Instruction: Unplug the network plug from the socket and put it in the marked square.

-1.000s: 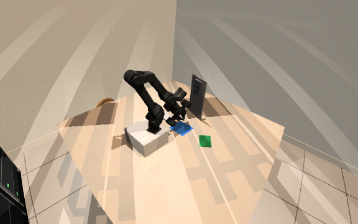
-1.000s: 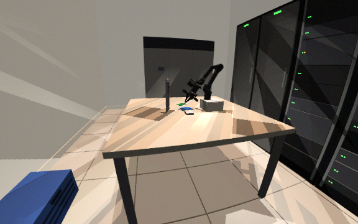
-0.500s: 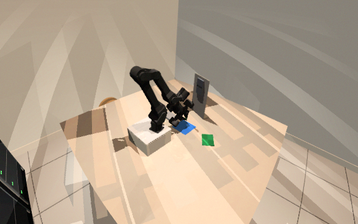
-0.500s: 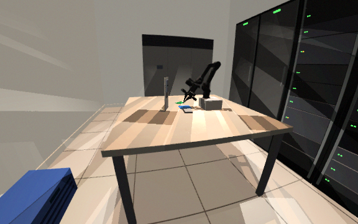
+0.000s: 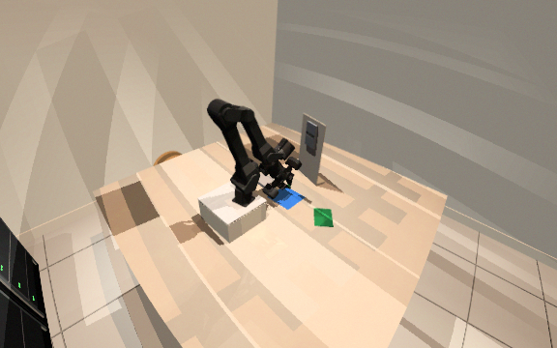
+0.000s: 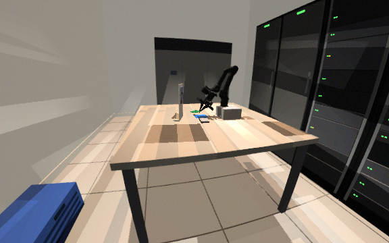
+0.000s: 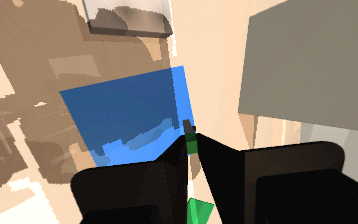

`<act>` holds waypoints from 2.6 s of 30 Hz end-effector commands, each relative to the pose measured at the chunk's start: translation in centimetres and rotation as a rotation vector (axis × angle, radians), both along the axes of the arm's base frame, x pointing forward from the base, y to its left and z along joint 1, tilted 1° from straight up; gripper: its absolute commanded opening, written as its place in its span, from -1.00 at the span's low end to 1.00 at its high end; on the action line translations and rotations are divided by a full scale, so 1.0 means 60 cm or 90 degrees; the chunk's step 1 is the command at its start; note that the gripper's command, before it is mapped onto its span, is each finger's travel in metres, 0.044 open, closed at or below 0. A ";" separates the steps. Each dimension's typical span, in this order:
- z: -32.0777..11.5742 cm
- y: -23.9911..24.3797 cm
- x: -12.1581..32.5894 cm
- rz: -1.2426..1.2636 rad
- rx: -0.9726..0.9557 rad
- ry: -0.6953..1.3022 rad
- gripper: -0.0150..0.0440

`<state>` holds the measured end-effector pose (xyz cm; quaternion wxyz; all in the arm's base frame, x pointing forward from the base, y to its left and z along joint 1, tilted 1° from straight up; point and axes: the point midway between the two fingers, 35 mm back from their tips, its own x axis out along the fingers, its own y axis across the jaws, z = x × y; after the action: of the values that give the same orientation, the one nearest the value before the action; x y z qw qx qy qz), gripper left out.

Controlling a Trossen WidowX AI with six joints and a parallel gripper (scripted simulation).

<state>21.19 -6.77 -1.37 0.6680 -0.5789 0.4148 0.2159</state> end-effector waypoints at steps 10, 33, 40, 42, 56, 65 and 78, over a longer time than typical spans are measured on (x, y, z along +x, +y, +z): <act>-0.016 0.001 -0.002 0.000 0.001 0.005 -0.49; -0.038 0.001 -0.006 0.001 0.000 0.007 -0.49; -0.044 0.002 -0.008 0.001 -0.001 0.007 -0.49; -0.045 0.002 -0.009 0.001 -0.001 0.007 -0.49; -0.053 0.003 -0.010 0.001 -0.001 0.008 -0.49; -0.057 0.005 -0.007 0.001 -0.001 0.008 -0.49; -0.056 0.006 -0.006 0.005 0.000 0.005 -0.14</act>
<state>20.81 -6.43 -4.73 0.6651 -0.5796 0.4158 0.2209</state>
